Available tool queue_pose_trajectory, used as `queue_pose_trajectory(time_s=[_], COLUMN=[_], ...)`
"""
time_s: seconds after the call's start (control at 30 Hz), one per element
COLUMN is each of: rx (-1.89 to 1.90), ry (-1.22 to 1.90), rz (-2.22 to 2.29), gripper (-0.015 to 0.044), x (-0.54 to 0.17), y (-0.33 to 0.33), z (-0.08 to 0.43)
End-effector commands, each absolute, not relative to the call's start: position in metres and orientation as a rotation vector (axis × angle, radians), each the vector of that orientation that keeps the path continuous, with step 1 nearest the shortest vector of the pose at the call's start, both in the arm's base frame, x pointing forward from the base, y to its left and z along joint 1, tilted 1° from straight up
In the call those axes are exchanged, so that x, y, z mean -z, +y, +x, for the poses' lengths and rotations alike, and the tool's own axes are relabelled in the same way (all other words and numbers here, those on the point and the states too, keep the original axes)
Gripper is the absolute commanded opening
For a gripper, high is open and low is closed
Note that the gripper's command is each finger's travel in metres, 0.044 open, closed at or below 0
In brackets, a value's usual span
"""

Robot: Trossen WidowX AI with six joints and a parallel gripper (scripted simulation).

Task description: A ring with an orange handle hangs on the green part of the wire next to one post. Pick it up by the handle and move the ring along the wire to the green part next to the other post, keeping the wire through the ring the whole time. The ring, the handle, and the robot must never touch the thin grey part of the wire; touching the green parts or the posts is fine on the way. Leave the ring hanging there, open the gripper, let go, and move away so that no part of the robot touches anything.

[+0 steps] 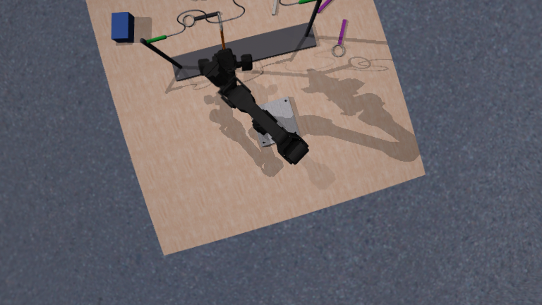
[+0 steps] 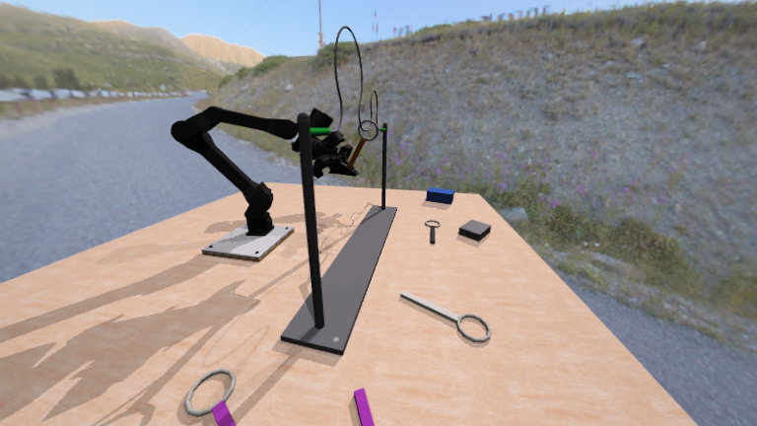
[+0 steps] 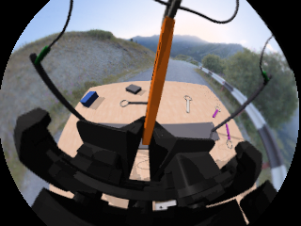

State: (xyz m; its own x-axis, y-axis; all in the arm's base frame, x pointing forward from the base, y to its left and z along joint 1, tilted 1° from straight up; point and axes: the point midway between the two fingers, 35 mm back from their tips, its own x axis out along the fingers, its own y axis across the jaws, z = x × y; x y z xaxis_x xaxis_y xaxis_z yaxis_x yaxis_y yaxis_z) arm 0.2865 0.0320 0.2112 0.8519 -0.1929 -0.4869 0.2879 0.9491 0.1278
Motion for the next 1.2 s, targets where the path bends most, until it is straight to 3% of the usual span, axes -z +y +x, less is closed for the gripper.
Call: queue_pose_trajectory(time_s=[0.0, 1.17], rx=[0.238, -0.008], ry=[0.486, 0.406], rz=[0.269, 1.075], gripper=[-0.0150, -0.0150], x=[-0.214, -0.295], y=[0.044, 0.142], z=[0.289, 0.307])
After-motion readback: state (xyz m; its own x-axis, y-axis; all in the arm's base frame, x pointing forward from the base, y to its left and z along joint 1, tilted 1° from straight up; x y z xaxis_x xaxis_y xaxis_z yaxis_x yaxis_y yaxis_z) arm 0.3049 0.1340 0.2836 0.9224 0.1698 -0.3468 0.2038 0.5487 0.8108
